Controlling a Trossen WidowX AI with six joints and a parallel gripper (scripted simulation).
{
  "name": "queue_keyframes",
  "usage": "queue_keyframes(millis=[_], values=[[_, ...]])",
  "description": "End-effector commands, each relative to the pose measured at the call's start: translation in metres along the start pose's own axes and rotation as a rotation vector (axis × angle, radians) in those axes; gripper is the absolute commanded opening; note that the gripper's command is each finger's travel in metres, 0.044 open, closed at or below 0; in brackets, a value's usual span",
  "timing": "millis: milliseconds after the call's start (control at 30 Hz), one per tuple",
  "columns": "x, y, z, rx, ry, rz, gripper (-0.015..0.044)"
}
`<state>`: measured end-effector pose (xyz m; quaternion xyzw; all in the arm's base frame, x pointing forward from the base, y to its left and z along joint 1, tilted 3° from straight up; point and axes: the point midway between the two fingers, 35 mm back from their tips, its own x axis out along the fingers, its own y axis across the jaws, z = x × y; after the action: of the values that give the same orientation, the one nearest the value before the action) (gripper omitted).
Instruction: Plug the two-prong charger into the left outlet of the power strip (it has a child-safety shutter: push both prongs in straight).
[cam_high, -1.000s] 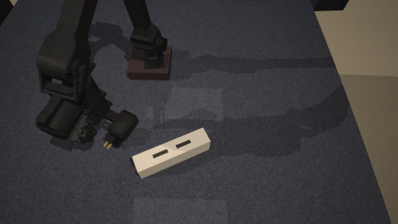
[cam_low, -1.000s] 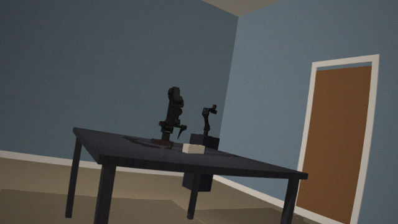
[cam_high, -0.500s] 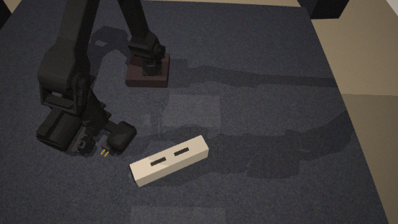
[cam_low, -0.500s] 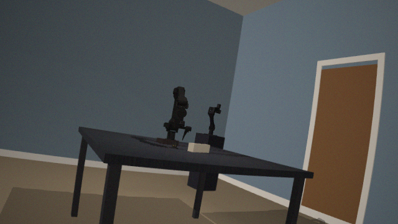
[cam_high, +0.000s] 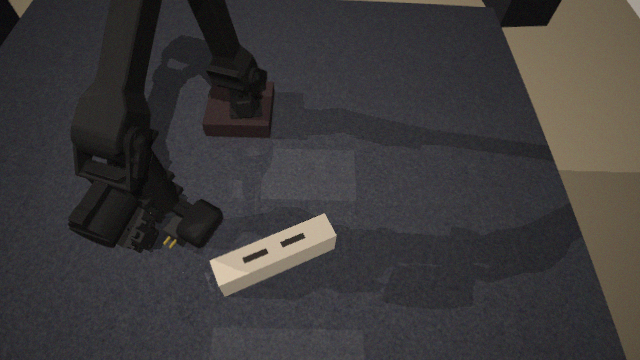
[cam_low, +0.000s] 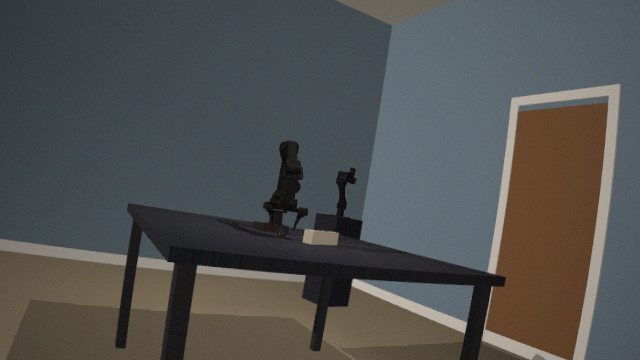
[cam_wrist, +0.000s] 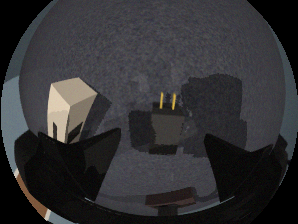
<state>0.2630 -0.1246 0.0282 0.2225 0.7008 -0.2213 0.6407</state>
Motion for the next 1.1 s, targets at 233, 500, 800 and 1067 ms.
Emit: queue_keyframes(millis=[233, 500, 800, 1067], values=[[0.023, 0.0, -0.001, 0.001, 0.014, -0.001, 0.044], [0.033, 0.0, -0.001, 0.001, 0.014, -0.001, 0.044], [0.029, 0.0, 0.0, 0.002, 0.005, -0.001, 0.0361], [0.029, 0.0, 0.0, 0.002, 0.005, -0.001, 0.0151]])
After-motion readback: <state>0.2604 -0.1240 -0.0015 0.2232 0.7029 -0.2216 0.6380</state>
